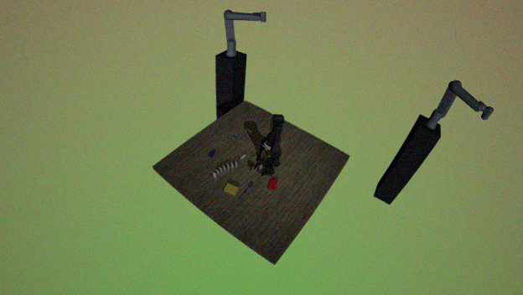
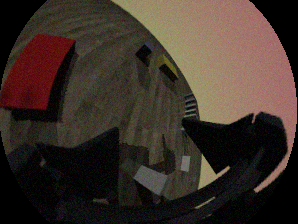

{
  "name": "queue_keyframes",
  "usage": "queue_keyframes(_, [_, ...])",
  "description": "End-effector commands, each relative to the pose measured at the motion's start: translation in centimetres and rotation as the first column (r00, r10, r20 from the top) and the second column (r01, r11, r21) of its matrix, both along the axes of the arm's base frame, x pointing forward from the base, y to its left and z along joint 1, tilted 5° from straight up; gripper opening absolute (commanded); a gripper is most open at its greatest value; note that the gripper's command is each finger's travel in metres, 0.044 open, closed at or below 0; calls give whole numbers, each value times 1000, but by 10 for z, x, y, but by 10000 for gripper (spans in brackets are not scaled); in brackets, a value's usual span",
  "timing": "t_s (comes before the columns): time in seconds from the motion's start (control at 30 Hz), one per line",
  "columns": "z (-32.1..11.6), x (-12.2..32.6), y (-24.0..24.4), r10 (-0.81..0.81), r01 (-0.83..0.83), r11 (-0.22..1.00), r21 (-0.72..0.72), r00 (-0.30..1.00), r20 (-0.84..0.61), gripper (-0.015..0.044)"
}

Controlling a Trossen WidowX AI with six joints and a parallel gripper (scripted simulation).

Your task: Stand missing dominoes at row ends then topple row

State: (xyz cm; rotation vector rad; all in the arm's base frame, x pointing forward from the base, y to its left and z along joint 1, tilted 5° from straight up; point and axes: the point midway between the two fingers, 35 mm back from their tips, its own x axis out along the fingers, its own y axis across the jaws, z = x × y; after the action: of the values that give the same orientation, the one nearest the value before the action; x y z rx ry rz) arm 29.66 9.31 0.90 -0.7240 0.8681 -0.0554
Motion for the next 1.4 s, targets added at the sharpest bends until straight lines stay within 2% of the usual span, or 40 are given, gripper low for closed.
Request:
queue_keyframes(0.0, [48, -17, -23, 390, -346, 920, 184, 769, -506, 440])
queue_keyframes(0.33, [78, -53, -39, 540, -401, 842, 362, 603, -587, 440])
queue_keyframes(0.7, [80, -55, -40, 547, -402, 837, 370, 597, -587, 440])
queue_keyframes(1.0, [16, -51, -35, 546, -401, 838, 371, 598, -587, 440])
queue_keyframes(1.37, [3, -51, -34, 546, -401, 838, 371, 598, -587, 440])
